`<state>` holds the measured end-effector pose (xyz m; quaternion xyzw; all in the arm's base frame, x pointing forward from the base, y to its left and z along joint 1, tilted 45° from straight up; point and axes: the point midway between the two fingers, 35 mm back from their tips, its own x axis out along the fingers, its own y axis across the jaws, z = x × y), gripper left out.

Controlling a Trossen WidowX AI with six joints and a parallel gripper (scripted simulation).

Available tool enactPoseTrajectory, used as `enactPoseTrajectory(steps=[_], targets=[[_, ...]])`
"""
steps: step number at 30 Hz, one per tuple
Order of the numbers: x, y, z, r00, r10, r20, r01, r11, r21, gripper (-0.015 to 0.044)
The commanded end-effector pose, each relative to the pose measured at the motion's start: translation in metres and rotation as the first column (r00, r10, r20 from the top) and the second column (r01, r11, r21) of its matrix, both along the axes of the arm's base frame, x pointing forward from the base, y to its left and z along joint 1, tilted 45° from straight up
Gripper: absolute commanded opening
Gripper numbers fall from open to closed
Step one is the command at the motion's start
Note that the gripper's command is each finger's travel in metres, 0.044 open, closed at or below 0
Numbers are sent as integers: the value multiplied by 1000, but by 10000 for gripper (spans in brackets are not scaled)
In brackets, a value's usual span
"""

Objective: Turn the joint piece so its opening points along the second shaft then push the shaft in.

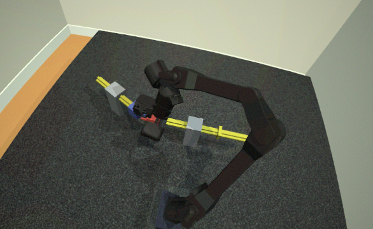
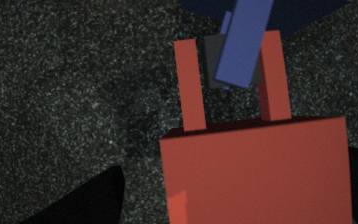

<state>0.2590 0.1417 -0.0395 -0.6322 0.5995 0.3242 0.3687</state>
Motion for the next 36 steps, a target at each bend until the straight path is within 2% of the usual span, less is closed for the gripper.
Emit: enactPoseTrajectory(steps=[1, 10, 21, 26, 36], targets=[[-1, 6, 1, 1000, -16, -6, 16, 994, -105, 440], [-2, 20, 16, 1000, -23, 14, 27, 922, -386, 440], [-2, 21, 17, 1000, -15, 19, 22, 914, -404, 440], [-2, 42, 37, 994, -47, 102, 78, 942, -325, 440], [-13, 96, 103, 939, -176, 294, 205, 976, -73, 440]])
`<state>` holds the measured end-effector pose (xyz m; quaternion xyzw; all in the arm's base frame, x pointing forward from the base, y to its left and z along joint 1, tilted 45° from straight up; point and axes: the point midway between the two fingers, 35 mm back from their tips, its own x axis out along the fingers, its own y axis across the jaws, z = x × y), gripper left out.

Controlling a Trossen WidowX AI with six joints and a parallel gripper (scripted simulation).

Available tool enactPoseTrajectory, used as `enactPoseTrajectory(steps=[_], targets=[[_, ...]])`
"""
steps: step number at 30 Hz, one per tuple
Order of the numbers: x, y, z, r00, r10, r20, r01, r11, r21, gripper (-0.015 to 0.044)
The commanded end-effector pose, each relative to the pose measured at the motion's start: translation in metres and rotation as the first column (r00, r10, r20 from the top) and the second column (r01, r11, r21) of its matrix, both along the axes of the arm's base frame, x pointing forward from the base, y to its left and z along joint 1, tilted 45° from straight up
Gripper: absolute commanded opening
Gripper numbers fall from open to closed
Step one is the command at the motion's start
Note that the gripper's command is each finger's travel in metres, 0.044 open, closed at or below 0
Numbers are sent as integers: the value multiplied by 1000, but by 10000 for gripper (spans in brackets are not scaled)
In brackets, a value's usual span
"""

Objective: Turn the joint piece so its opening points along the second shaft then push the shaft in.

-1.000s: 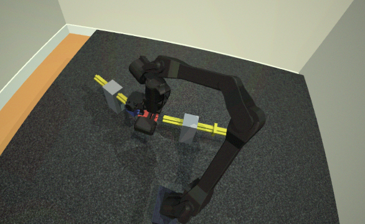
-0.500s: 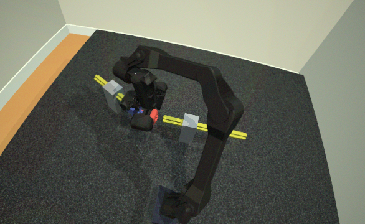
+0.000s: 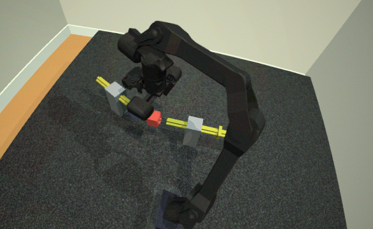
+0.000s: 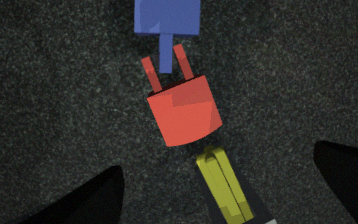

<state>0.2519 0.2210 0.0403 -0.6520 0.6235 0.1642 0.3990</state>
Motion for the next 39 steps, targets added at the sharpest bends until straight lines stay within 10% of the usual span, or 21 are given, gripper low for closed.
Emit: enactPoseTrajectory(steps=[1, 21, 39], targets=[[-8, 21, 30, 995, -48, 82, 39, 993, 107, 440], [-8, -41, 65, 994, -77, 79, 71, 995, 75, 440], [-7, -46, 59, 814, -455, 361, 402, 890, 216, 440]])
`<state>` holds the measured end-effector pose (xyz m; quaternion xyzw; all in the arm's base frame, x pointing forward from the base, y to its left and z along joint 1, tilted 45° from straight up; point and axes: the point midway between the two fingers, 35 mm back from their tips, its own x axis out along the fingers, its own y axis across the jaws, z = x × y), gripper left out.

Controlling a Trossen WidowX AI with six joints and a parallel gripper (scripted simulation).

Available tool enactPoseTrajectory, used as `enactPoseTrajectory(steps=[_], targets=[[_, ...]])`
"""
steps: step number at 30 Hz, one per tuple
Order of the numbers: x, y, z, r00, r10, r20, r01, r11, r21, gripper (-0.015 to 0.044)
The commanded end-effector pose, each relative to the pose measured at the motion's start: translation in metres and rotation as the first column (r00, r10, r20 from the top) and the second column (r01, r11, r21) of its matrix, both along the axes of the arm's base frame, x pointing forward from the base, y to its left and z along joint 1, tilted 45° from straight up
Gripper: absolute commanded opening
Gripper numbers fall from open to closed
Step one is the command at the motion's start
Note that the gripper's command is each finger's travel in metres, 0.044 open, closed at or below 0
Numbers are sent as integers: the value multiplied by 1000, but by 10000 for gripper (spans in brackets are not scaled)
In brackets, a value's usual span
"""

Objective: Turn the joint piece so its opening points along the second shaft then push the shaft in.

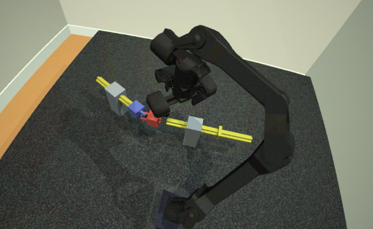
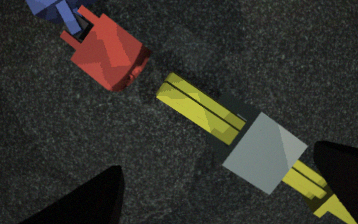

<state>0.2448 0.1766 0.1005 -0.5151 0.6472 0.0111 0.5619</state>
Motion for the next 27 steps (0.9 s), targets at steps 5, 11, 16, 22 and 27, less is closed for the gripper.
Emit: enactPoseTrajectory(steps=[5, 11, 16, 22, 27], targets=[[1, -3, -3, 968, -192, 162, 188, 981, 39, 440], [1, -4, -5, 909, -322, 265, 310, 947, 88, 440], [1, -5, -7, 838, -424, 344, 402, 905, 137, 440], [2, -7, -10, 729, -535, 427, 498, 843, 206, 440], [2, -8, -11, 621, -615, 486, 564, 781, 269, 440]])
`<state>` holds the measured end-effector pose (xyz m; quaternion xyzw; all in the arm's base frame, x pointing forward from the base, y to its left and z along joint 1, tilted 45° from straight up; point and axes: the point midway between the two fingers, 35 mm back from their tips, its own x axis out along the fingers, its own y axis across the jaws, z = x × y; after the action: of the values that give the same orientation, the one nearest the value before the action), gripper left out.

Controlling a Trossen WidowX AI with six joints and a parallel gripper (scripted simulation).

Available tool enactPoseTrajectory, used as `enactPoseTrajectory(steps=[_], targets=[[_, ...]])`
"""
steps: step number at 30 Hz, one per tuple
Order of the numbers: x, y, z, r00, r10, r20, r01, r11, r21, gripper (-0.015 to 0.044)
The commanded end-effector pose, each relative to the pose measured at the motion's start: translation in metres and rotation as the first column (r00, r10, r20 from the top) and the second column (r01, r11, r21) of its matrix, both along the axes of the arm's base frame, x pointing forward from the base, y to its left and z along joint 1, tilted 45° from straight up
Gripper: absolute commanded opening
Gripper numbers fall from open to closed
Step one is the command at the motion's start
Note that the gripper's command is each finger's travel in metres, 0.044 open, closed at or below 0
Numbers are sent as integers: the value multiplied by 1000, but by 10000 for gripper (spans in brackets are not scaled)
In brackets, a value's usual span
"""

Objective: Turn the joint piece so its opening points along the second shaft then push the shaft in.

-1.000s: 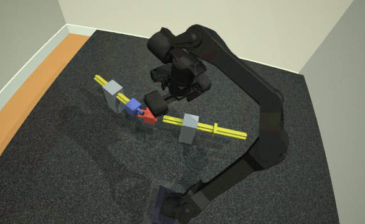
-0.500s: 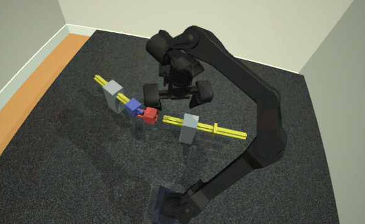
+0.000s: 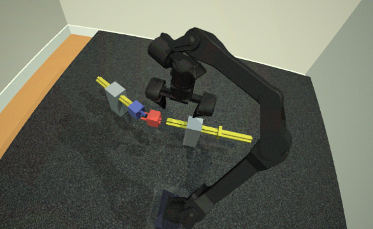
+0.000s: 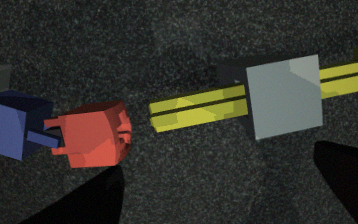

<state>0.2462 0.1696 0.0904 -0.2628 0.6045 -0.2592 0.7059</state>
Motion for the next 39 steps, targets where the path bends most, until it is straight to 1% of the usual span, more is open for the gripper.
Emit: enactPoseTrajectory(steps=[1, 10, 19, 28, 39], targets=[[1, -2, -2, 991, -96, 90, 95, 995, 13, 440], [2, -4, -5, 922, -288, 258, 280, 958, 69, 440], [2, -7, -8, 788, -461, 407, 439, 885, 153, 440], [3, -9, -11, 600, -603, 526, 562, 786, 260, 440], [3, -13, -15, 314, -719, 619, 650, 639, 412, 440]])
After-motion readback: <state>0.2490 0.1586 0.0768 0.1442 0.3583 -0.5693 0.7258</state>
